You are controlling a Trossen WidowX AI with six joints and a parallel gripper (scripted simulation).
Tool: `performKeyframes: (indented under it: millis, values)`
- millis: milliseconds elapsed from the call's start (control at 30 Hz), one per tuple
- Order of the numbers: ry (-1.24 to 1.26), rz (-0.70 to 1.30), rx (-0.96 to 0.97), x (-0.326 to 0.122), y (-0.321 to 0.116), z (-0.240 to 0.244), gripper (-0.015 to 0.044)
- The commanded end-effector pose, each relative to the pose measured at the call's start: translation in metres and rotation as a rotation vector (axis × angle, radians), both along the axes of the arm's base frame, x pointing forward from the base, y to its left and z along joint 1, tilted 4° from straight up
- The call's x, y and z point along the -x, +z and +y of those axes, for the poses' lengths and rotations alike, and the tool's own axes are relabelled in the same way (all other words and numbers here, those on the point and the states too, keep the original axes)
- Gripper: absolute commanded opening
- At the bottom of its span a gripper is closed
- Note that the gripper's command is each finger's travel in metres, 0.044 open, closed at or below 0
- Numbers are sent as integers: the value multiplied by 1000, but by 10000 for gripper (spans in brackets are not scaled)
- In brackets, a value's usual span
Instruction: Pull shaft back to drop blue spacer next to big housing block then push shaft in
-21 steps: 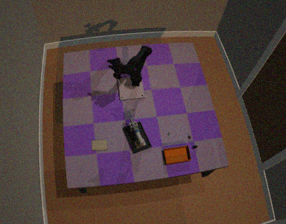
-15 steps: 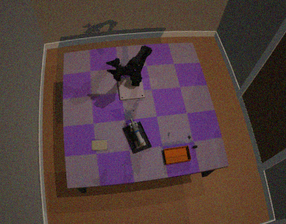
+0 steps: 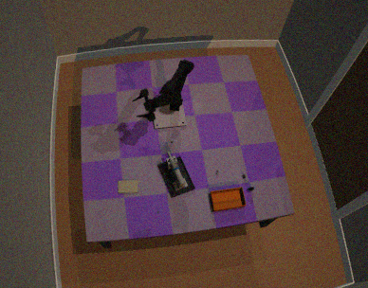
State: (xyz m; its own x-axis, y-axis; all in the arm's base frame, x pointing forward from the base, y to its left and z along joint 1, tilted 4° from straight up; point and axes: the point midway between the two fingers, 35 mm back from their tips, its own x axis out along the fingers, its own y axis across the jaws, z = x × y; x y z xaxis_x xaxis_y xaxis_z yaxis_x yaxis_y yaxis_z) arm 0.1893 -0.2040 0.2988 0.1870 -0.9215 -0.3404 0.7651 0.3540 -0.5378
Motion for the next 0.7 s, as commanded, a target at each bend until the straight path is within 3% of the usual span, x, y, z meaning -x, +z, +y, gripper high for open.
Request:
performKeyframes:
  millis: [0,367,667]
  values:
    - [12,-496,-381,-57,-55,18,440]
    - [-183,-964,-951,-106,-106,58,440]
    - [-570,-1200,-1470,-132,-140,102,440]
